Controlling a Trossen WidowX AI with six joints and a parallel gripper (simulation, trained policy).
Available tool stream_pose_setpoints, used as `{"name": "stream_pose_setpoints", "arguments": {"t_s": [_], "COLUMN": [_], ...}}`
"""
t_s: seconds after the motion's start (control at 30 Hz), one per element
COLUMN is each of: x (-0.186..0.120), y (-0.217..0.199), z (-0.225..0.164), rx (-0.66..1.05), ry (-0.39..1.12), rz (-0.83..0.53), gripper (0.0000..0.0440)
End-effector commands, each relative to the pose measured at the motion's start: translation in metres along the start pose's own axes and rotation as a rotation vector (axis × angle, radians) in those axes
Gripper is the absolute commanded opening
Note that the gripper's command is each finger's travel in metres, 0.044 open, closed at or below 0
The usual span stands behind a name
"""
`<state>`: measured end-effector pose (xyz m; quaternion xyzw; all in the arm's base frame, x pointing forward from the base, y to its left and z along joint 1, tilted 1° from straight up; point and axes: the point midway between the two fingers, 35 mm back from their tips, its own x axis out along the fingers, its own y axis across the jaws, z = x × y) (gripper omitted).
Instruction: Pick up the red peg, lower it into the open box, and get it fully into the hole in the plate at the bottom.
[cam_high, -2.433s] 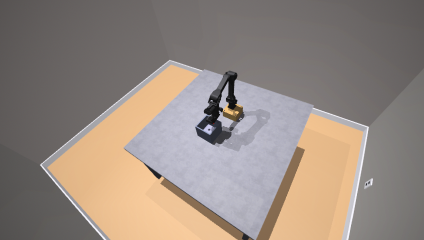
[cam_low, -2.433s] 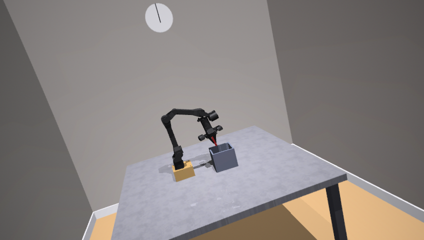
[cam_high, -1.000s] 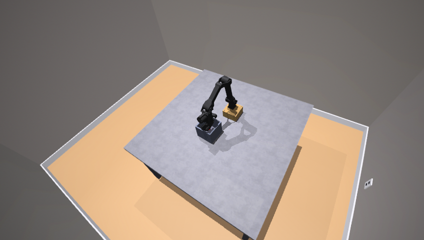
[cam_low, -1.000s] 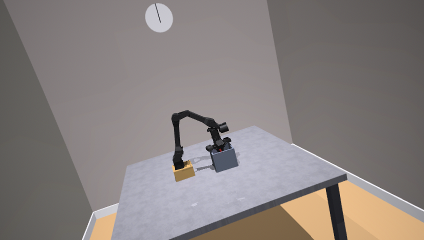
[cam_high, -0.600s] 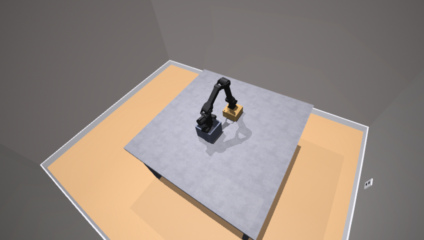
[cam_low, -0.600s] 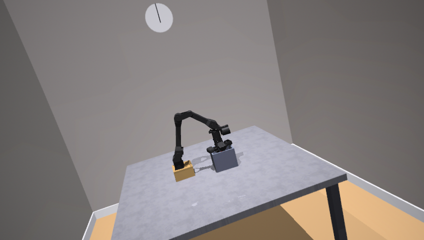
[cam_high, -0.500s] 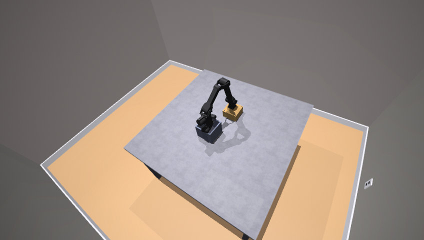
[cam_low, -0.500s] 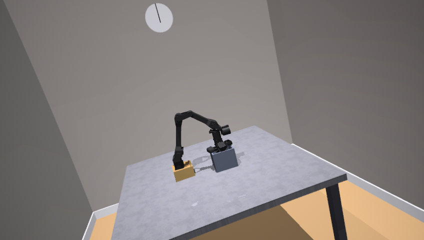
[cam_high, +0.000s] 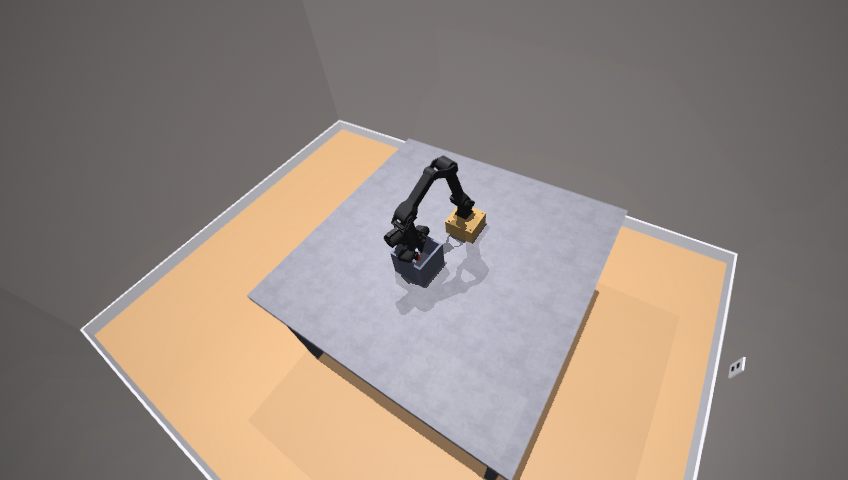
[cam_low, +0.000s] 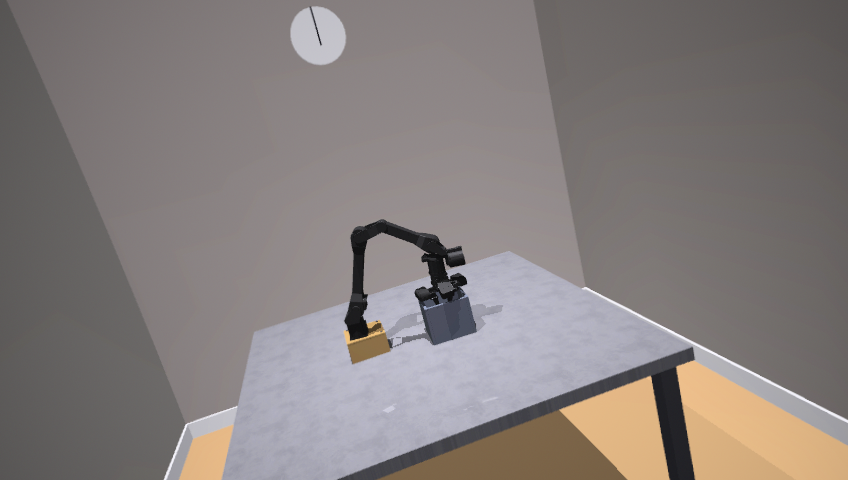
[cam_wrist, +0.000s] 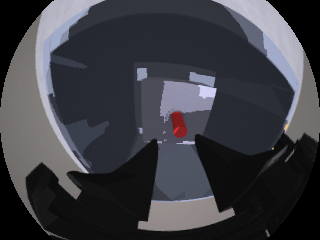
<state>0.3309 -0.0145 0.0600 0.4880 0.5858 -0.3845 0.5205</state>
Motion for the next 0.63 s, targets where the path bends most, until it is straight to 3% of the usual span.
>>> {"name": "stream_pose_setpoints", "arguments": {"t_s": [0.0,0.37,0.6], "x": [-0.008,-0.027,-0.036], "y": [0.002,0.006,0.011], "z": [0.001,0.003,0.010], "rx": [0.006,0.030,0.028], "ry": [0.041,0.113,0.130], "rz": [0.011,0.045,0.080], "gripper": [0.0212,0.0241,0.0156]}}
